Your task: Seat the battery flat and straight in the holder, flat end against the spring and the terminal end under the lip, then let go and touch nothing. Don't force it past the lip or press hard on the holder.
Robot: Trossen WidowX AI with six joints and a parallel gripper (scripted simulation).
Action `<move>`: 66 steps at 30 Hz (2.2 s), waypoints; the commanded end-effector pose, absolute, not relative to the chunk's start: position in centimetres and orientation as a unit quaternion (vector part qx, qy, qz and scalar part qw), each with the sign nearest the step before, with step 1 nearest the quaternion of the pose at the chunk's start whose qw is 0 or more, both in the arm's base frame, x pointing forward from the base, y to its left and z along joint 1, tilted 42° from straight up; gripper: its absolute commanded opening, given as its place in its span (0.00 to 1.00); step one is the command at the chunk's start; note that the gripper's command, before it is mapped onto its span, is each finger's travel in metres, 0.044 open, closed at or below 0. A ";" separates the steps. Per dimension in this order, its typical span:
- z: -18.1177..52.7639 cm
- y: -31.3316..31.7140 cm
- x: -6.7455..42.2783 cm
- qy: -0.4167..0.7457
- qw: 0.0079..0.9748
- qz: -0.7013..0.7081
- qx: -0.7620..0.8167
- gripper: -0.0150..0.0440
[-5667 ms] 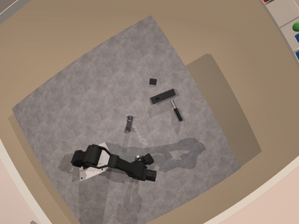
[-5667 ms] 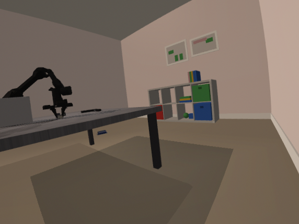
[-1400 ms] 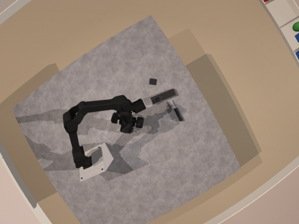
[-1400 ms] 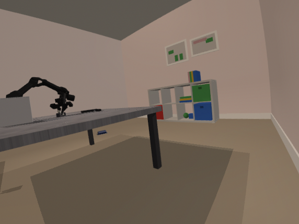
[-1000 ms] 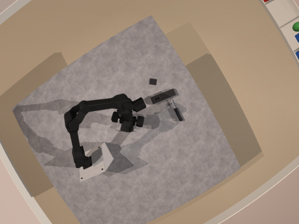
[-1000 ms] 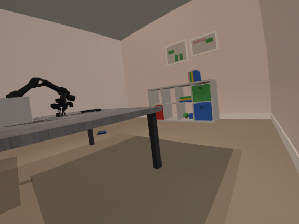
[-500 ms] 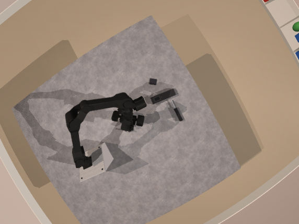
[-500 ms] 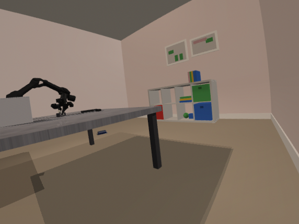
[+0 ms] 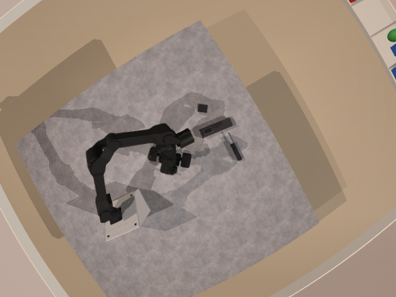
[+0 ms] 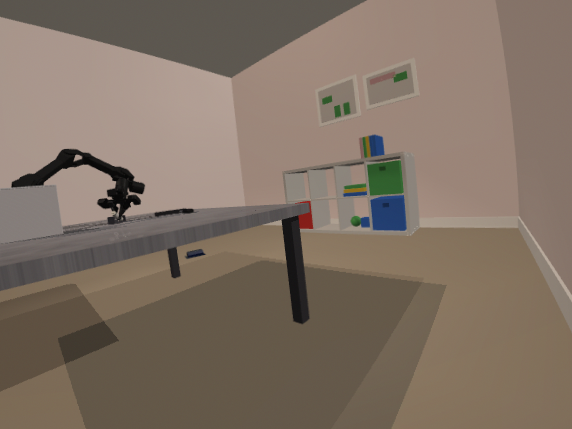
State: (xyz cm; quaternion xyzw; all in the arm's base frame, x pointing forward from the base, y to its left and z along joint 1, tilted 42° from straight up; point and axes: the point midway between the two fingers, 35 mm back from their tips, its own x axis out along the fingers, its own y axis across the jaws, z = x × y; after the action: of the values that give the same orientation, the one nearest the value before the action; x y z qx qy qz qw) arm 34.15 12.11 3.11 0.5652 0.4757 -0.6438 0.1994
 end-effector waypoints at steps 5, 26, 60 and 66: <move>3.0 12.4 34.5 0.483 0.187 -0.623 0.587 0.38; 2.2 12.3 34.4 0.492 0.155 -0.588 0.624 0.38; 1.7 12.3 33.9 0.503 0.108 -0.525 0.678 0.38; 1.7 12.3 33.8 0.504 0.101 -0.514 0.687 0.38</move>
State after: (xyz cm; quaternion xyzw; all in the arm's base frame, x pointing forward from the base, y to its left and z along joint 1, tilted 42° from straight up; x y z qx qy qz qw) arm 33.54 11.81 1.43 0.6787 0.4973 -0.5303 0.1038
